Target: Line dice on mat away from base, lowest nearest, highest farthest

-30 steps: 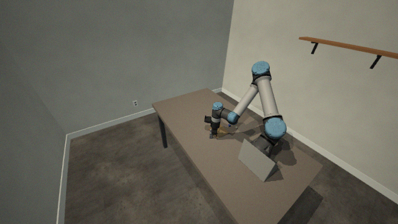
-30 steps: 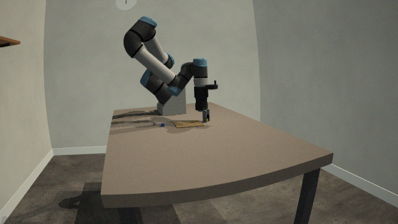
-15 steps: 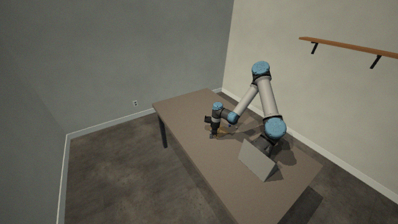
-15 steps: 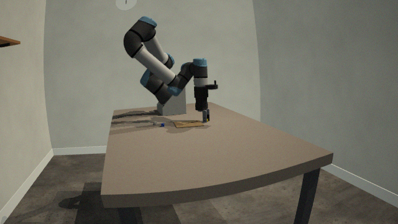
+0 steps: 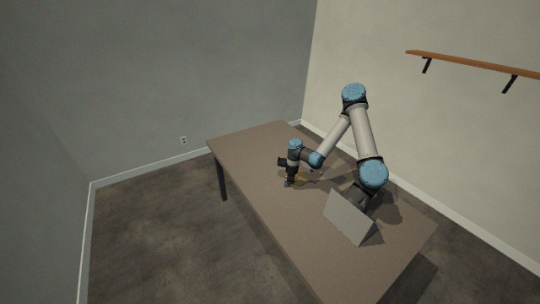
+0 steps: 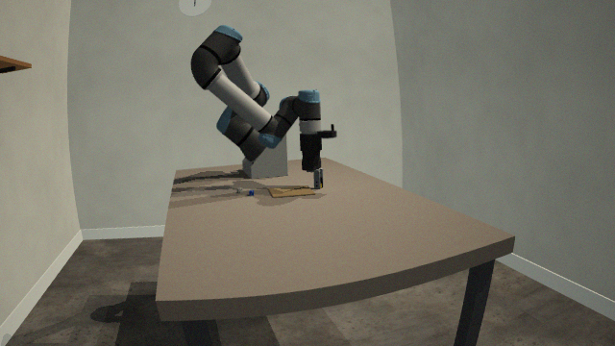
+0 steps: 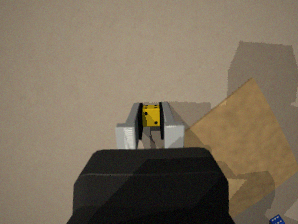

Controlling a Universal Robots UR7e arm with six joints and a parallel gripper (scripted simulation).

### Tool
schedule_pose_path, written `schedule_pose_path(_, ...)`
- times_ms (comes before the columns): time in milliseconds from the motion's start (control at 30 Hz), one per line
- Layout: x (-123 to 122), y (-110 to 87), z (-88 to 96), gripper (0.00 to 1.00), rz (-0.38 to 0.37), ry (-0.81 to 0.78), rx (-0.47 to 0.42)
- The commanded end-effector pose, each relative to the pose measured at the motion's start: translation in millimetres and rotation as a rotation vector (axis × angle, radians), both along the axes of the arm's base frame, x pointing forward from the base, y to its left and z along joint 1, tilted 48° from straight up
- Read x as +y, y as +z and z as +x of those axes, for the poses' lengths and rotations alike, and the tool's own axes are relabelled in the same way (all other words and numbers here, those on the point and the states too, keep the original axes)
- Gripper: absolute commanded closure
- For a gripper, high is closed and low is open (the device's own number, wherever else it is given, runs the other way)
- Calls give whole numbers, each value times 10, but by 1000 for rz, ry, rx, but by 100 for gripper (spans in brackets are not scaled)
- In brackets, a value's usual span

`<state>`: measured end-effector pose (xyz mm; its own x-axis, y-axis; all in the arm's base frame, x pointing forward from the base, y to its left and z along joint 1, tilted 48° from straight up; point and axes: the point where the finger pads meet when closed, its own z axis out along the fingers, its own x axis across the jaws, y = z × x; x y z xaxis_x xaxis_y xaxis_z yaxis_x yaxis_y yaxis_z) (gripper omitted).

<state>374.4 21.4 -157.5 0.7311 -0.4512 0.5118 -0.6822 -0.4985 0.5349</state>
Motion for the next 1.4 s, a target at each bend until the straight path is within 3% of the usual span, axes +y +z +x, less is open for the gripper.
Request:
schedule_pose_path(0,3,2,3,66,0,1,-1)
schedule_pose_path(1100,13,11,3,66,0,1,-1)
schedule_pose_path(1367,129,116,0,66,0,1,-1)
